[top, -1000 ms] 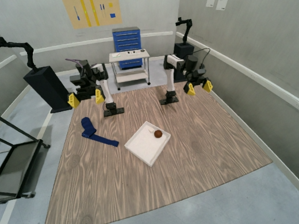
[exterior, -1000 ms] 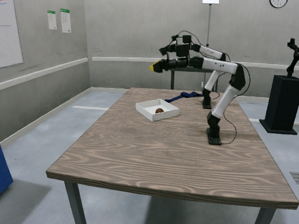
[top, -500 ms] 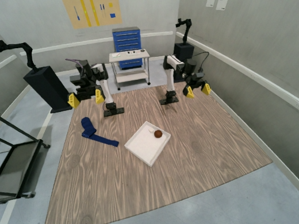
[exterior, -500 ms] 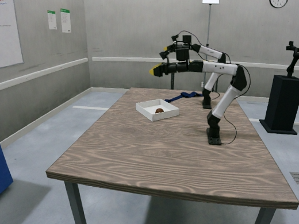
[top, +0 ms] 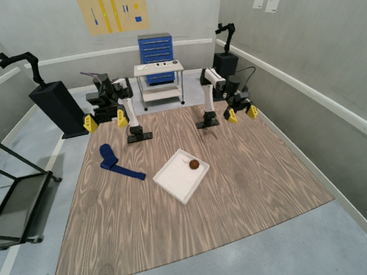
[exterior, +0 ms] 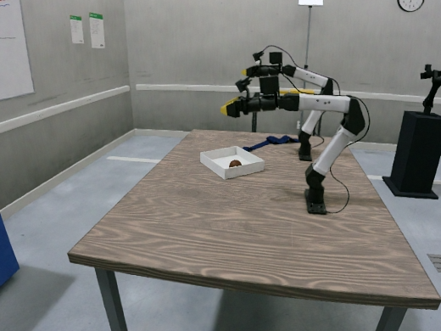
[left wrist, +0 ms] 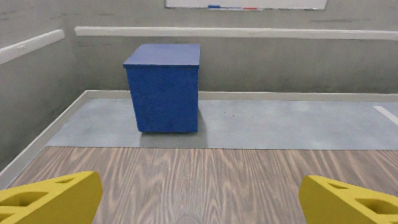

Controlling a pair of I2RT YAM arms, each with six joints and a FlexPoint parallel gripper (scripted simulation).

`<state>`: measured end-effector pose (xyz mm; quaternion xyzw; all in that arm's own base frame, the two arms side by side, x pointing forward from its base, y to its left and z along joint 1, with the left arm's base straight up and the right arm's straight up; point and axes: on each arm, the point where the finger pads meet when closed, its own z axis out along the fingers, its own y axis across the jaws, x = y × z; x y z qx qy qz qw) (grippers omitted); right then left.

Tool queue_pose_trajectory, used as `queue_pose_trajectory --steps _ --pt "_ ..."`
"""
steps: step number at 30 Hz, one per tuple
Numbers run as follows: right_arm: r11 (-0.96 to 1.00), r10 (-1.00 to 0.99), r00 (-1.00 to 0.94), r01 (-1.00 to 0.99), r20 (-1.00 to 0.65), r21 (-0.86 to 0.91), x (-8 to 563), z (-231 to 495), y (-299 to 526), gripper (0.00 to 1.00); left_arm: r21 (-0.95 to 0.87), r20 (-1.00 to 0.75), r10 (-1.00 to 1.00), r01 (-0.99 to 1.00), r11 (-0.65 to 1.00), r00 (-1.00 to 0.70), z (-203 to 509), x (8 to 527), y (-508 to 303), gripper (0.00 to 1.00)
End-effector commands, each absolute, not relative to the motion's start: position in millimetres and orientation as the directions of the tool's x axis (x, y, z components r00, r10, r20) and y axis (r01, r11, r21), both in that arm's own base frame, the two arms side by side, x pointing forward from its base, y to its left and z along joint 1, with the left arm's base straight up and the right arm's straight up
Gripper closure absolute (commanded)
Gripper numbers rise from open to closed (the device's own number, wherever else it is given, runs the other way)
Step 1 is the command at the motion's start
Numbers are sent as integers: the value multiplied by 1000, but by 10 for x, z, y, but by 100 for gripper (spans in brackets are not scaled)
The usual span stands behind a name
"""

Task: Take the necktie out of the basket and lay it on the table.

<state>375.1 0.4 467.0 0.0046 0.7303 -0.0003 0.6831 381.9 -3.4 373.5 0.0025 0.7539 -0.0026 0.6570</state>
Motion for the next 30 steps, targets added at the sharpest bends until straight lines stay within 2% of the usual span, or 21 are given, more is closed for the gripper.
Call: queue_pose_trajectory --steps 1,30 --pt "1000 -7 -60 -18 -998 -6 3696 4787 69 0 -1 -999 -1 7 1000 -35 3974 3773 -33 0" --pt "1000 -7 -64 -18 -998 -6 3695 4730 68 0 -1 -999 -1 7 1000 -33 3925 3770 -33 0"
